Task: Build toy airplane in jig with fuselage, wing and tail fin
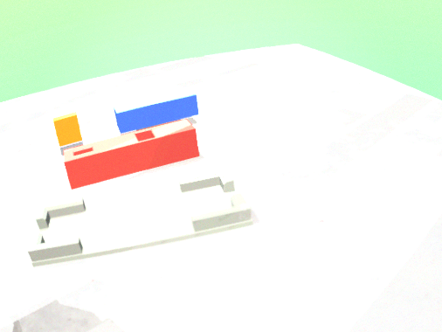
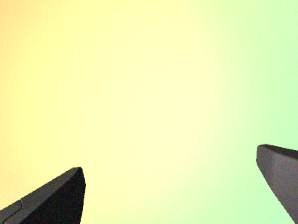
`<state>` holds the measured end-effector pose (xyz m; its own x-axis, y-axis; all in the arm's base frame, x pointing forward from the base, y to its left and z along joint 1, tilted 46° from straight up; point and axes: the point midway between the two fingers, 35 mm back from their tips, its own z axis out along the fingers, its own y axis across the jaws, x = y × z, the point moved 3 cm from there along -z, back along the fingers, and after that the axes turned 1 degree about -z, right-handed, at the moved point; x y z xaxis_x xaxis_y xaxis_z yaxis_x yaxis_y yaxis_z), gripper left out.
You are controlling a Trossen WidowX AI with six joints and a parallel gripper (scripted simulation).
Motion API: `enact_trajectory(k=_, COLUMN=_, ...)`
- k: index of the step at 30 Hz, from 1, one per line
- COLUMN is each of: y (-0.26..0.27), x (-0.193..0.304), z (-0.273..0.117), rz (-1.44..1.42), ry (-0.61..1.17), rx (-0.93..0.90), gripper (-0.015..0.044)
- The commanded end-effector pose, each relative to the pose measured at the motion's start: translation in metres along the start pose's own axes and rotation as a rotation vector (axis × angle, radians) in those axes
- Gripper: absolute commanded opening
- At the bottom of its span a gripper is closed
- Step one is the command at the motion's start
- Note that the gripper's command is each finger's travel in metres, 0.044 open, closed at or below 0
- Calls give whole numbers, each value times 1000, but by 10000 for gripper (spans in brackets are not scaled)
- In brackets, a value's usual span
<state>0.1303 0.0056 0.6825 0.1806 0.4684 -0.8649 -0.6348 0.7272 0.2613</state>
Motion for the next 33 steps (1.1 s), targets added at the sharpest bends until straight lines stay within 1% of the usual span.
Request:
enact_trajectory(k=1, y=0, x=0, z=0, rz=0, ry=0, rx=0, gripper=426)
enact_trajectory(k=2, y=2, x=0, z=0, rz=-5, ry=-2, rx=0, gripper=440)
enact_trajectory(k=3, y=9, x=1, z=-1, rz=-21, ry=-6, rx=-1, gripper=440)
enact_trajectory(k=8, y=71, x=19, z=-3, rz=-174, ry=-30, rx=-13, gripper=440)
enact_trajectory(k=12, y=116, x=47, z=2, rz=-292, ry=-23, rx=-23, gripper=440)
enact_trajectory(k=18, y=162, x=102, z=20, rz=-438, ry=26, rx=-28, gripper=440)
enact_trajectory(k=26, y=190, x=186, z=51, rz=-626, ry=111, rx=-46, gripper=440)
enact_trajectory(k=31, y=192, x=242, z=69, rz=-698, ry=225, rx=-35, gripper=440)
enact_trajectory(k=33, y=185, x=263, z=78, rz=-741, ry=270, rx=-8, gripper=440)
